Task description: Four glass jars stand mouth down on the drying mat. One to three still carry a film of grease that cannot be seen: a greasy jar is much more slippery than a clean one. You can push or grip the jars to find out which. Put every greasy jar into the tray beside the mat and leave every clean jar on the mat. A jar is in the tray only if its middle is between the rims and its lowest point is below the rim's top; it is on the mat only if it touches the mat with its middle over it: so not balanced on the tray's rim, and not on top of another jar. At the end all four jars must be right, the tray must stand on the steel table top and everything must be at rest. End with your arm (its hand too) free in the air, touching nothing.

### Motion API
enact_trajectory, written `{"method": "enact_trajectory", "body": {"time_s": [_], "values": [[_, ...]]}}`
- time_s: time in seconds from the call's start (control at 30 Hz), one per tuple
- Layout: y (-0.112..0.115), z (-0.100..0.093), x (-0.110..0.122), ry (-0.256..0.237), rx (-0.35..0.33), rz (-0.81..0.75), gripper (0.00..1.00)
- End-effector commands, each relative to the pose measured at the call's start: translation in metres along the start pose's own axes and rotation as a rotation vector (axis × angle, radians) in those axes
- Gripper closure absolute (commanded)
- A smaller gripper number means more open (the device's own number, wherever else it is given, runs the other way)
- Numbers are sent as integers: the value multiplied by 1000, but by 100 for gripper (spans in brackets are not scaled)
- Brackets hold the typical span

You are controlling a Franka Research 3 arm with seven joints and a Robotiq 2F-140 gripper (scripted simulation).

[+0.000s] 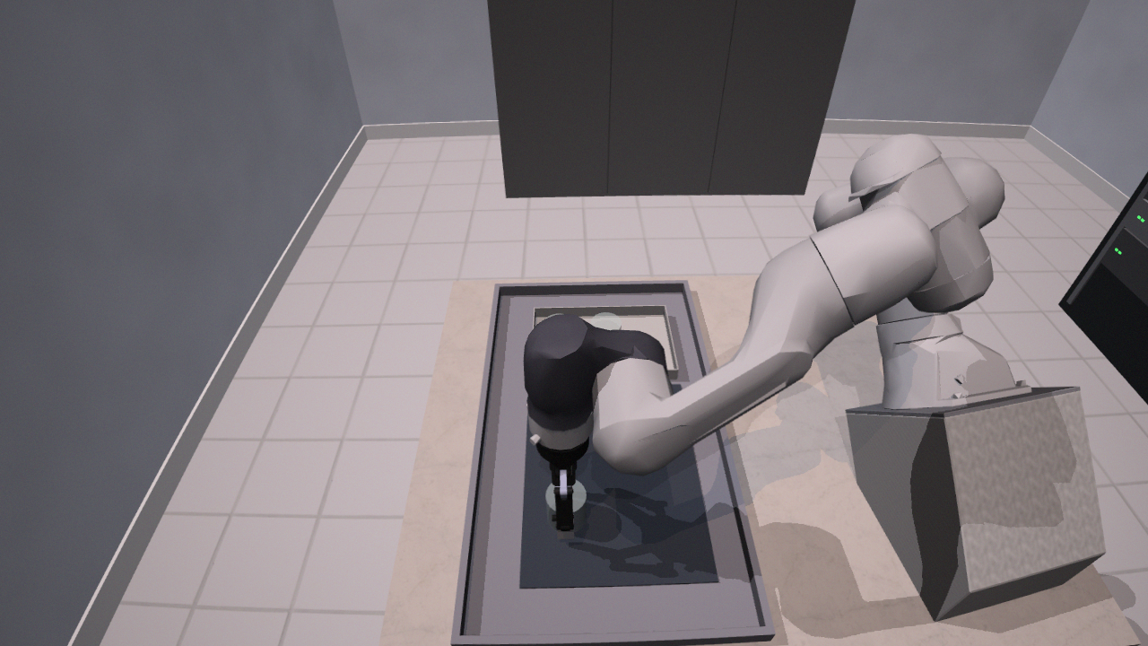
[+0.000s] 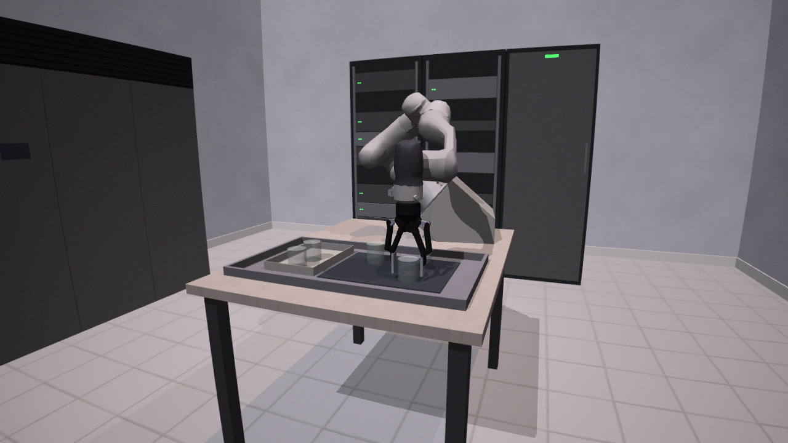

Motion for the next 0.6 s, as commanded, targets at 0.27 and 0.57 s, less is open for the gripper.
{"method": "enact_trajectory", "body": {"time_s": [0.27,0.57], "values": [[1,1,0,-1,-2,4,44],[1,1,0,-1,-2,4,47]]}}
Point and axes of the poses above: the point where the finger pads meet when closed, its own z axis out along the fingers, its own x axis across the jaws, y = z × x, the point moved 9 cm from there along -z, back along the fingers, and after that the axes turned 5 degrees about z, right-handed, at the moved point
